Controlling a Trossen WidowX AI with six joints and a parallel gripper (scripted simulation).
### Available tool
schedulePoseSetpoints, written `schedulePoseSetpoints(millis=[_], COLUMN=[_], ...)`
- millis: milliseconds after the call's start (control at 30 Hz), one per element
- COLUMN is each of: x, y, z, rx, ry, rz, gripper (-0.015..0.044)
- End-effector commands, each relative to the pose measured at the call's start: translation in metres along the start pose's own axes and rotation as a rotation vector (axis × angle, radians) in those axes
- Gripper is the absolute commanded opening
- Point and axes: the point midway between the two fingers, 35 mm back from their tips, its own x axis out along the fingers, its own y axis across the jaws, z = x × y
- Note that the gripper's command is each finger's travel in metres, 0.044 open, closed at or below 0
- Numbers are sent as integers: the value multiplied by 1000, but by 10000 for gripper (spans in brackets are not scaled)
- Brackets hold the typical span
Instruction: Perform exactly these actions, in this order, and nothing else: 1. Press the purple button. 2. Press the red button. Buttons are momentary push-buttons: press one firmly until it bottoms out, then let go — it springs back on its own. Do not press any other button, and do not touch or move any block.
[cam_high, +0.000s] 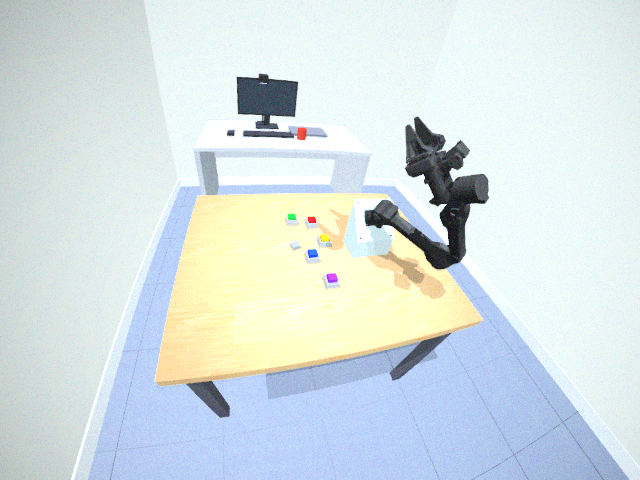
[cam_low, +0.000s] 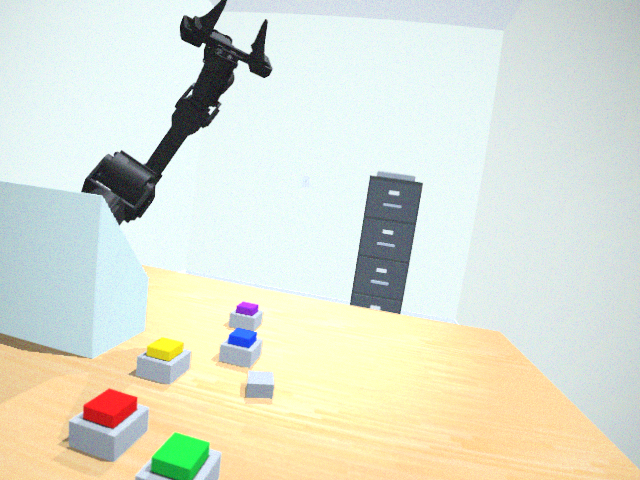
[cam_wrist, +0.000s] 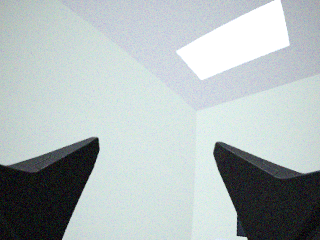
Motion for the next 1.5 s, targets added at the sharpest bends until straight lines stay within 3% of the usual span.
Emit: schedulePoseSetpoints(millis=[0,167,333,567,767,1100,1333,1467], x=[25,22,-13,-107,-205,-212,-253,-255], y=[22,52,78,96,90,89,95,95], z=[-73,-156,-234,-315,-343,-343,-385,-387], rx=[-66,-130,-189,-250,-267,-267,-264,-263], ry=[319,676,1046,1603,2123,2159,2159,2160], rz=[139,323,520,788,946,951,953,954], gripper=[400,400,400,400,400,400,216,111])
